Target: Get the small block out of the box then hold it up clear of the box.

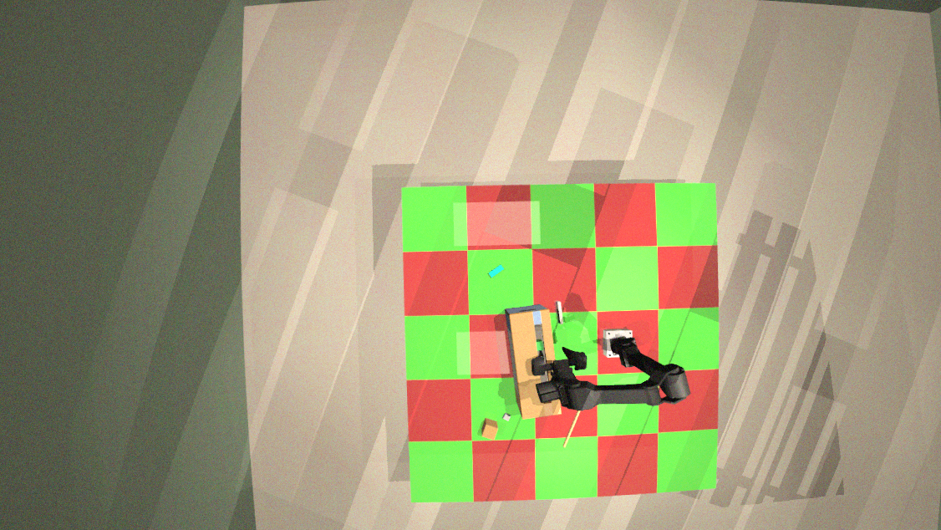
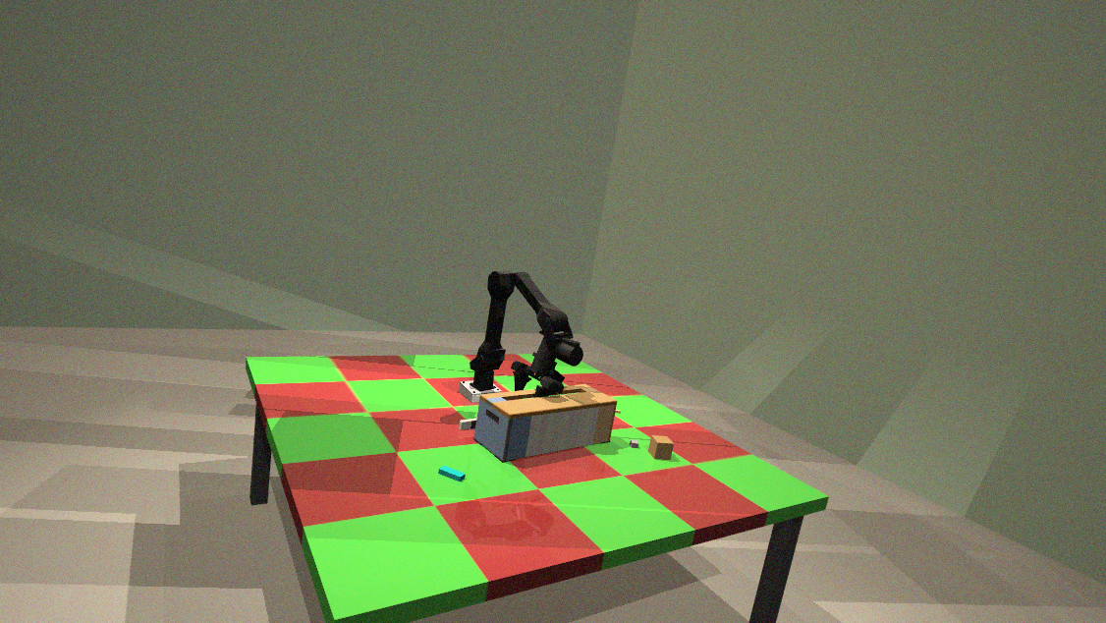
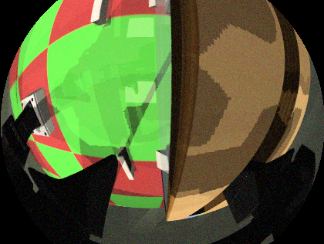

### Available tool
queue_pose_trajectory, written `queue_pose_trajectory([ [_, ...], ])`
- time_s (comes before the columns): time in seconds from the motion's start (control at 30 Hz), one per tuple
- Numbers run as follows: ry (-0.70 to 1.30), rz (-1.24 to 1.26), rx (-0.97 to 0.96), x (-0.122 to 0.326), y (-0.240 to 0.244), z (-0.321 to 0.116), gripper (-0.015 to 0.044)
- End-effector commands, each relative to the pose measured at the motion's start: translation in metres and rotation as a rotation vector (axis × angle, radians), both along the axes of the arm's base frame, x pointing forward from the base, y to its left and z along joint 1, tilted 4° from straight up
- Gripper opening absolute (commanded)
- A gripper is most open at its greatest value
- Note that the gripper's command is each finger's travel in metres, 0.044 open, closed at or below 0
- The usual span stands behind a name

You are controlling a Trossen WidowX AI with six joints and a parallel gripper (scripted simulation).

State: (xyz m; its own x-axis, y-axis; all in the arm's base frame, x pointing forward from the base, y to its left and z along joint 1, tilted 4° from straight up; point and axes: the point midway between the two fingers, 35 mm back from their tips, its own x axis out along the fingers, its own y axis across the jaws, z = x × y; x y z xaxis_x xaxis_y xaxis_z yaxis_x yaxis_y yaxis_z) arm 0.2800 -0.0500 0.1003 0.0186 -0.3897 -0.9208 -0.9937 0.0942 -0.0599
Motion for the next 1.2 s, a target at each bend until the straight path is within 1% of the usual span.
queue_pose_trajectory([
  [0.0,-0.001,0.002,-0.006,-0.002,-0.01,0.001,0.04],
  [1.07,-0.001,0.002,-0.013,-0.009,-0.092,0.007,0.04],
  [1.17,-0.001,0.0,-0.014,-0.009,-0.091,0.018,0.04],
])
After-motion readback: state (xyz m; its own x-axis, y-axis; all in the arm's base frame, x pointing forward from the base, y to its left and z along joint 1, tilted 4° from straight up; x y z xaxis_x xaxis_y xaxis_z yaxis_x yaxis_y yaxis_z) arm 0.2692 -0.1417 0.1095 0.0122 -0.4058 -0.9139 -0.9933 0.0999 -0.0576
